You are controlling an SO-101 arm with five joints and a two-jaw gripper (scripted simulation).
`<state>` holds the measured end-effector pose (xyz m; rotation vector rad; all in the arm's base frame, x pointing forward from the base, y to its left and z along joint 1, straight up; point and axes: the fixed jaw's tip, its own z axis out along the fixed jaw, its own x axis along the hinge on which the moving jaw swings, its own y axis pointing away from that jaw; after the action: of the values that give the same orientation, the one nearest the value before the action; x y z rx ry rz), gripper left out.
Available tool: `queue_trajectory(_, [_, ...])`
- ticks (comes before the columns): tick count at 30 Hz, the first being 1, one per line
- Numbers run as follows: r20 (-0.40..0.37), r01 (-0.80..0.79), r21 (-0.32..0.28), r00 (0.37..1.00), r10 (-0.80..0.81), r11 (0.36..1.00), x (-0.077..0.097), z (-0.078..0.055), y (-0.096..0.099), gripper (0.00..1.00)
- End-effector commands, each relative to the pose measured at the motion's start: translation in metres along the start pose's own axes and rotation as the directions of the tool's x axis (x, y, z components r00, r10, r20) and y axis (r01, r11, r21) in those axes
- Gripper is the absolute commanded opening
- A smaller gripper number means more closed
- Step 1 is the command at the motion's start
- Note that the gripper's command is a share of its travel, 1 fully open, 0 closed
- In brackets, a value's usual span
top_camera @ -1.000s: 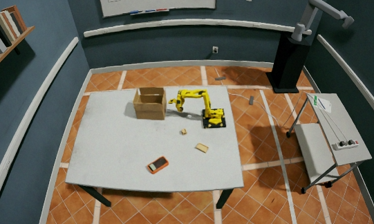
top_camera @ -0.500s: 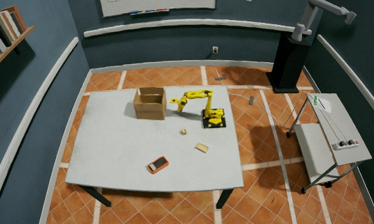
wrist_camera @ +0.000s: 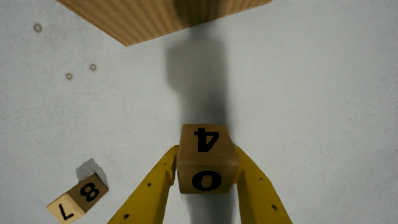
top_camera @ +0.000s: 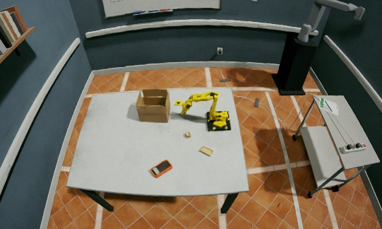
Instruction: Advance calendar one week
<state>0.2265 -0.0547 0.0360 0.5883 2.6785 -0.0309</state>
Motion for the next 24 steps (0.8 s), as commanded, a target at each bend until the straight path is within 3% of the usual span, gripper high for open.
queue_trajectory(1, [0.074, 0.01, -0.008, 0.997, -0.01, 1.0, -0.0033, -0.0006, -0.0018, 0.0])
queue_trajectory(15, [0.334, 0.068, -0.026, 0.941, -0.056, 0.997, -0.0052, -0.0007, -0.0019, 0.0])
queue_trajectory(24, [0.379, 0.079, -0.026, 0.923, -0.063, 0.997, -0.0048, -0.002, -0.0021, 0.0])
